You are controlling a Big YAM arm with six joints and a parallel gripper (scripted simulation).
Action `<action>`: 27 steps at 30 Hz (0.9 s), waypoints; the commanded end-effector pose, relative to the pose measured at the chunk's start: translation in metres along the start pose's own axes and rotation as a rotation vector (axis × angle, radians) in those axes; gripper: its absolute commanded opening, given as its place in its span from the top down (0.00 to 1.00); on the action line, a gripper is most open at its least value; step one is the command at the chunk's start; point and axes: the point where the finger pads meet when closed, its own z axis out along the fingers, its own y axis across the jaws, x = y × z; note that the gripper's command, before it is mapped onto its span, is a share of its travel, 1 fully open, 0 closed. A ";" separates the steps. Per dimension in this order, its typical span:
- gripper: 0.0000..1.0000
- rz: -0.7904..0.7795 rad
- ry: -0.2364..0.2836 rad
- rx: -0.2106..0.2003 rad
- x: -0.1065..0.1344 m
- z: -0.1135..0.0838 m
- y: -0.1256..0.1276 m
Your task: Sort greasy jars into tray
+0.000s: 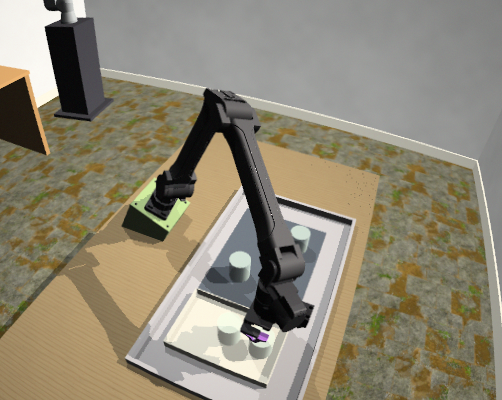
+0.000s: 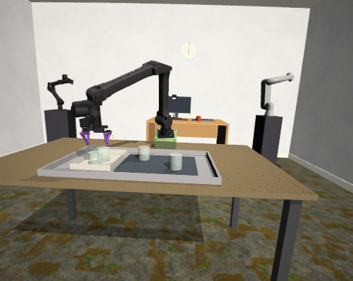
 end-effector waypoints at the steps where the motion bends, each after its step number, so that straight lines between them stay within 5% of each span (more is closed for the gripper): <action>1: 0.00 -0.018 -0.045 0.031 -0.016 -0.025 -0.009; 4: 0.00 -0.018 -0.045 0.031 -0.016 -0.025 -0.009; 5: 0.00 -0.018 -0.045 0.031 -0.021 -0.040 -0.015; 27: 0.00 -0.018 -0.045 0.031 -0.021 -0.040 -0.015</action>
